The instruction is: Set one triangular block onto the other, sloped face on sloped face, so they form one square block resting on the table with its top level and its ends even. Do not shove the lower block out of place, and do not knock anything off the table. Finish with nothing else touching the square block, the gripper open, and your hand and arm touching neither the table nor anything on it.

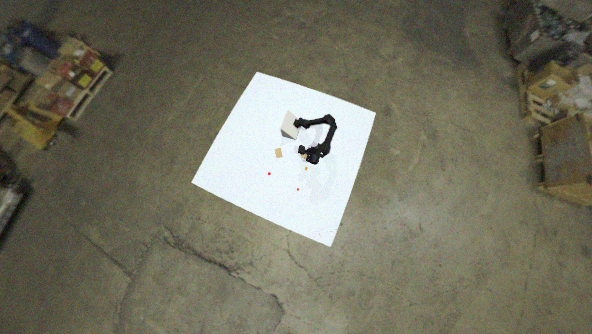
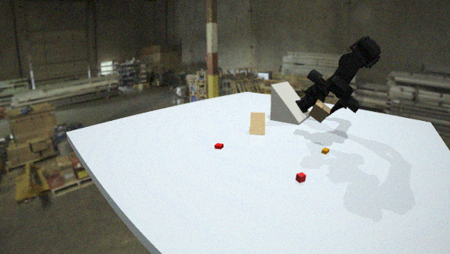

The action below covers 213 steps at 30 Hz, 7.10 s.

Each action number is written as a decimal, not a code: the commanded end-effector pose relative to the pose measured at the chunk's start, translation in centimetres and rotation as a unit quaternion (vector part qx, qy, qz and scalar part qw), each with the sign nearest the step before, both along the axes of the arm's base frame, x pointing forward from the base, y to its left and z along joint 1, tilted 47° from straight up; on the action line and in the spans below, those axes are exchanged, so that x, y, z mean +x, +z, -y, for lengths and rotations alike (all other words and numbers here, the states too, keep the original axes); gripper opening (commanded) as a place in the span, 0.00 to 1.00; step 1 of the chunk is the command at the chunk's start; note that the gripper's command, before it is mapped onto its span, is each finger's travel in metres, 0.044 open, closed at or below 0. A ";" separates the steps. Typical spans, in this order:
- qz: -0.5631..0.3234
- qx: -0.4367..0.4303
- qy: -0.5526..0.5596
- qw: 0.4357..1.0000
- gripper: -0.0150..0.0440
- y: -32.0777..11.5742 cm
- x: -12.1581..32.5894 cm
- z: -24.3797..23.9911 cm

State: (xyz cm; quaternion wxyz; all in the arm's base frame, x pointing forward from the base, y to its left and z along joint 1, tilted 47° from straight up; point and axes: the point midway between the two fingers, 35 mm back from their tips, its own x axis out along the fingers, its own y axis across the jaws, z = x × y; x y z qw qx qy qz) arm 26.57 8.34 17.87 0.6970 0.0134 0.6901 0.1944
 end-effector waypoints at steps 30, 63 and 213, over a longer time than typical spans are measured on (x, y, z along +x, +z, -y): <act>-0.232 0.052 -0.479 0.845 0.25 -0.4 0.1 0.3; -0.451 0.035 -0.785 0.424 0.25 0.0 0.8 0.9; -0.524 0.000 -0.834 0.174 0.25 -19.8 6.1 10.9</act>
